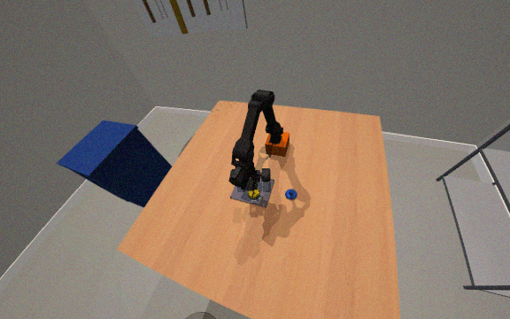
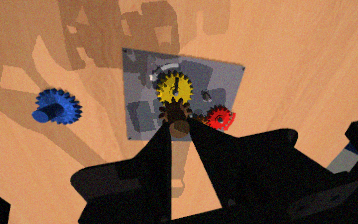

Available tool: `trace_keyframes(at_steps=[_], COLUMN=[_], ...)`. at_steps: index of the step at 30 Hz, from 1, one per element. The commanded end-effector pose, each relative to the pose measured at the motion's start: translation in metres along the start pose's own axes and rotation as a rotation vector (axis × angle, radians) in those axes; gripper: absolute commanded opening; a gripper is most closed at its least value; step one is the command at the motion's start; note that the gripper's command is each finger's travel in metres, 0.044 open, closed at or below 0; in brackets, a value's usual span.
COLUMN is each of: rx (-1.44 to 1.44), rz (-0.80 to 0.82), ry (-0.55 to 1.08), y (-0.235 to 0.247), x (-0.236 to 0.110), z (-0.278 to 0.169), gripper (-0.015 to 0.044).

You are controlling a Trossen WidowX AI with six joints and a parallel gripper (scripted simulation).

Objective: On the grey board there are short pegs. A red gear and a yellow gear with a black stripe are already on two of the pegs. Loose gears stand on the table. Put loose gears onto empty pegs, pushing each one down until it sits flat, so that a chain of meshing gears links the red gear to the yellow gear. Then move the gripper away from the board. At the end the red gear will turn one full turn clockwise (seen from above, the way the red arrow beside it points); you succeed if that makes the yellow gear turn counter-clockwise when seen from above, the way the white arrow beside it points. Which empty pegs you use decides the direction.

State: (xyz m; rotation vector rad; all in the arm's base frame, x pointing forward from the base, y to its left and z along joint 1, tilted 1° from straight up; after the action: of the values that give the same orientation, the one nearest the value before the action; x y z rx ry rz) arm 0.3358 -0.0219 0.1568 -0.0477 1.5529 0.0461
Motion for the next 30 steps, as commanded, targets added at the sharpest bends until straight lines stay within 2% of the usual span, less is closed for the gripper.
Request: trace_keyframes(at_steps=[1, 18, 30], rx=[-0.005, -0.005, -0.044], rz=[-0.002, -0.004, -0.005], ry=[-0.006, -0.003, -0.003], y=[-0.007, -0.035, -0.036], x=[0.002, 0.020, 0.021], z=[-0.005, -0.029, -0.030], gripper=[0.0000, 0.0000, 0.0000])
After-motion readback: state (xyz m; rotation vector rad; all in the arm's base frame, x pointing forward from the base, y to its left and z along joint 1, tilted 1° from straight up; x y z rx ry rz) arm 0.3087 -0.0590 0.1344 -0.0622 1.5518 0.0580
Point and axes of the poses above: the point midway between the two fingers, 35 mm back from their tips, its own x axis out along the fingers, its own y axis across the jaws, z = x × y, the point moved 10 cm from there along -x, back along the fingers, and after that the axes turned 13 degrees about x, right-handed, at the moved point
